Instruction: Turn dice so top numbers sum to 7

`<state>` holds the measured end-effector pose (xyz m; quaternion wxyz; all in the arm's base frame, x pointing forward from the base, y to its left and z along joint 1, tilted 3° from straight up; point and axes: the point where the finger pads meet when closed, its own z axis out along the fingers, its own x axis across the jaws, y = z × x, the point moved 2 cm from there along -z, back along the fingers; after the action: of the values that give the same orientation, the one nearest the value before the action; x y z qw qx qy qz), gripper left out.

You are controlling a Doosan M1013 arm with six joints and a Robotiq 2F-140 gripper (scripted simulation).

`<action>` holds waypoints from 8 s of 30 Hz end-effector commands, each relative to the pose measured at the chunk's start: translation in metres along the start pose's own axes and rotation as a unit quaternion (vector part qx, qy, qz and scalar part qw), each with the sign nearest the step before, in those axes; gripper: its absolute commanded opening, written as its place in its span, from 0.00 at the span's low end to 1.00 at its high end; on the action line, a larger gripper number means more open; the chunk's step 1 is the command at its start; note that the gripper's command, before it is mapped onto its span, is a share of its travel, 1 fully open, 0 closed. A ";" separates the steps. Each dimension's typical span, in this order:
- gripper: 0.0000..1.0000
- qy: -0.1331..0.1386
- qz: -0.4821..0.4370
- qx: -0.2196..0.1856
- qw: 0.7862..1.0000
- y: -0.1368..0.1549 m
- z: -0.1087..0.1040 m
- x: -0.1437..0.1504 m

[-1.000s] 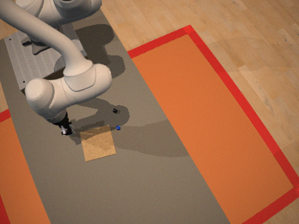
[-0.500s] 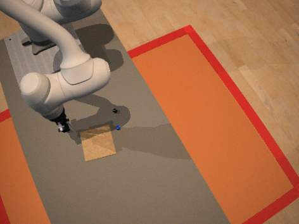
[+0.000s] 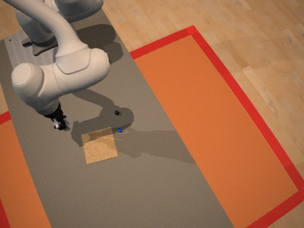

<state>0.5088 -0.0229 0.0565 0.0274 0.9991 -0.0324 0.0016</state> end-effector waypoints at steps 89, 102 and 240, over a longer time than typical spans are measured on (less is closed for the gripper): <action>0.07 0.000 -0.089 0.000 0.996 -0.092 0.091 0.039; 0.07 0.000 -0.089 0.000 0.996 -0.092 0.091 0.039; 1.00 0.000 -0.089 0.000 0.996 -0.092 0.005 0.039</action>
<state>0.5533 0.0656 0.0464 0.0275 0.9980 0.0566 -0.0008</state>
